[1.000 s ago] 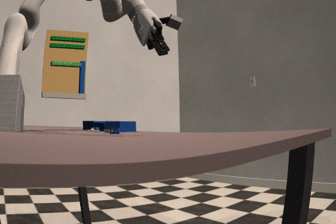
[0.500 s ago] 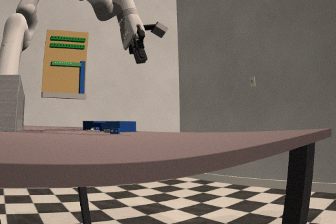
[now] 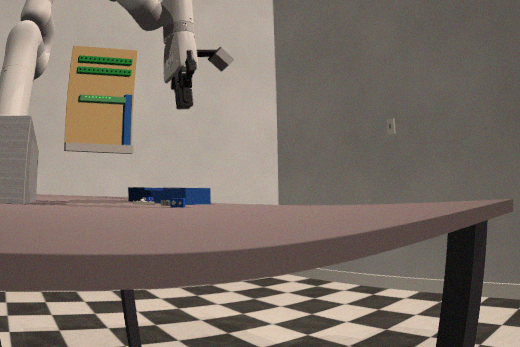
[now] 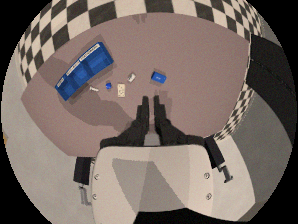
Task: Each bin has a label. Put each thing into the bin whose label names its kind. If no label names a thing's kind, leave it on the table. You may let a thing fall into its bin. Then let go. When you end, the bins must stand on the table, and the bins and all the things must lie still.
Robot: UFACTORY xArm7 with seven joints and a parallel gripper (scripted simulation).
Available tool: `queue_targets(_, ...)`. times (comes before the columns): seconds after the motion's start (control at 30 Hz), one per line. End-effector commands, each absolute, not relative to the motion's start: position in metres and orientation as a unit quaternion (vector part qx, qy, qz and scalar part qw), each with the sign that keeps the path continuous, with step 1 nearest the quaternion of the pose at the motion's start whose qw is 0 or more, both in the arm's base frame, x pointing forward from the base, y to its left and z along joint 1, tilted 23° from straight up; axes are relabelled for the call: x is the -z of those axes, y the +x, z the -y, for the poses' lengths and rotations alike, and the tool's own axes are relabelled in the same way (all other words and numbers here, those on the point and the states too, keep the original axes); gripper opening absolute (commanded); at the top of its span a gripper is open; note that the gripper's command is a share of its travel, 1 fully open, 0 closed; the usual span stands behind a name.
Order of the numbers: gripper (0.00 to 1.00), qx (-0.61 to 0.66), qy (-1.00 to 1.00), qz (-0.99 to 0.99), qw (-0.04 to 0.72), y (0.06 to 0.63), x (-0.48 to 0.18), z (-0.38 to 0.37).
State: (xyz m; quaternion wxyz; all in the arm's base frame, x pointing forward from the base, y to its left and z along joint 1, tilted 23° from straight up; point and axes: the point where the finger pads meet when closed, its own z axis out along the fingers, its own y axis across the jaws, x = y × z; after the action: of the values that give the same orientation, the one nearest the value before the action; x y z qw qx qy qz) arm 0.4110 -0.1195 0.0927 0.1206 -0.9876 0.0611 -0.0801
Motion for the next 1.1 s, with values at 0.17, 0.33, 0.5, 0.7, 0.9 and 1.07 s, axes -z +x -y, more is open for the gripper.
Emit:
queue_targets(0.17, 0.07, 0.064, -0.983, -0.032, 0.17, 0.389, -0.102, 0.08)
queue_targets(0.33, 0.07, 0.055, -0.979, -0.016, 0.194, 0.37, -0.109, 0.05)
queue_targets(0.5, 0.07, 0.055, -0.979, -0.016, 0.194, 0.37, -0.109, 0.05)
queue_targets(0.7, 0.07, 0.055, -0.979, -0.016, 0.194, 0.37, -0.109, 0.05)
queue_targets(0.9, 0.07, 0.079, -0.974, 0.107, 0.185, 0.406, -0.085, 0.023)
queue_targets(1.07, 0.07, 0.085, -0.969, 0.139, 0.183, 0.423, -0.074, 0.01)
